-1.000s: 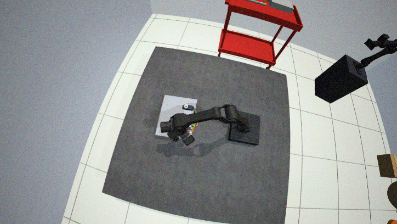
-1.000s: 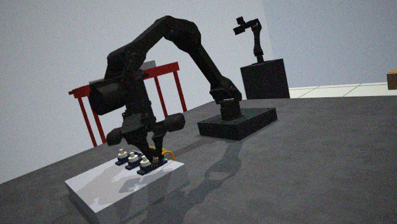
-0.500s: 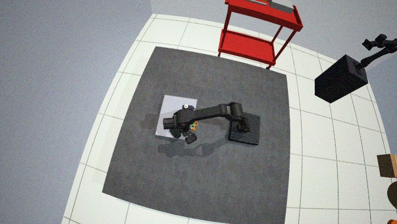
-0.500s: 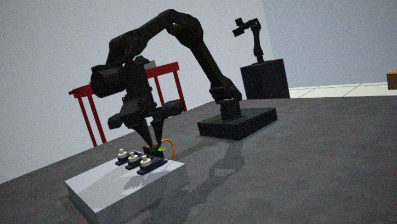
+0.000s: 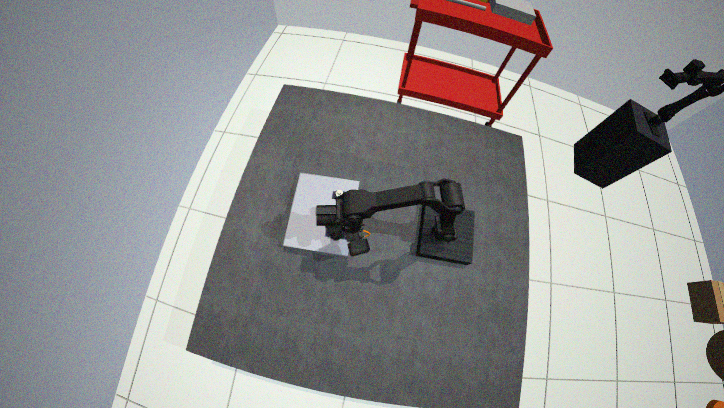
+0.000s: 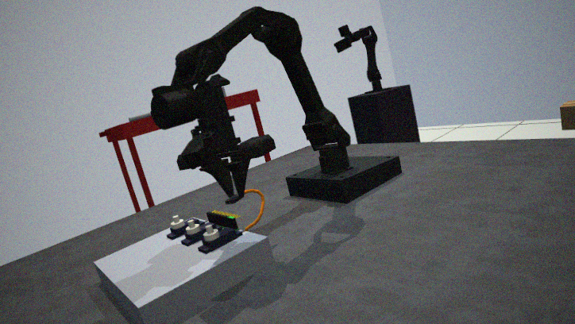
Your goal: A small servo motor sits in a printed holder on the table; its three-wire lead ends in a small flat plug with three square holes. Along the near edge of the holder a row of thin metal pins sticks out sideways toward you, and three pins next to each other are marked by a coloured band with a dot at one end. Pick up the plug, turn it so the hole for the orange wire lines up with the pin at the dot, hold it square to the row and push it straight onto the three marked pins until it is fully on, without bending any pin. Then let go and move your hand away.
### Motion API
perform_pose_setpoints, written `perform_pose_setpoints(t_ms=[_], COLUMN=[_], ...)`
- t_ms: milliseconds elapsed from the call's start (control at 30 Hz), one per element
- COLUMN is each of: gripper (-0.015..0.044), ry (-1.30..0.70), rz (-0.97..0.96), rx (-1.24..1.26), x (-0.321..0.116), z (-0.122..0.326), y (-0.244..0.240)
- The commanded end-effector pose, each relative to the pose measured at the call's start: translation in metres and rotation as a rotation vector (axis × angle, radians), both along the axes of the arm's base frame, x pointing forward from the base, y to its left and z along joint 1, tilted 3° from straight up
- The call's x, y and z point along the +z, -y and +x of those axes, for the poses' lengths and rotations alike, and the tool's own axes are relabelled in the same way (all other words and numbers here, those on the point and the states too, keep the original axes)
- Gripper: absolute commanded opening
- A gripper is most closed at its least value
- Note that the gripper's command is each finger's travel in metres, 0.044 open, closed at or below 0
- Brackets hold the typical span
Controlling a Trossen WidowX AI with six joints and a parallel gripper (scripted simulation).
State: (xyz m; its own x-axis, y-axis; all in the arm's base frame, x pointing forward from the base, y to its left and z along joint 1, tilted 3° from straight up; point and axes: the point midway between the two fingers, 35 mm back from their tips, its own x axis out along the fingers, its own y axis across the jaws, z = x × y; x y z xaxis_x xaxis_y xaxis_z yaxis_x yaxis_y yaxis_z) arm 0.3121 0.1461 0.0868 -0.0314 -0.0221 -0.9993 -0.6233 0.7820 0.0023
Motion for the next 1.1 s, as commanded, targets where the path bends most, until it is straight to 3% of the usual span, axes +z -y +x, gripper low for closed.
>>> perform_pose_setpoints(t_ms=[0,600,1067], gripper=[0.0000,0.0000,0.0000], ry=[0.009,0.013,0.013], rz=[0.002,-0.011,-0.012], rx=[-0.071,-0.399,-0.412], x=[0.003,-0.006,-0.046], z=[-0.009,-0.064,-0.067], y=[0.010,0.053,0.055])
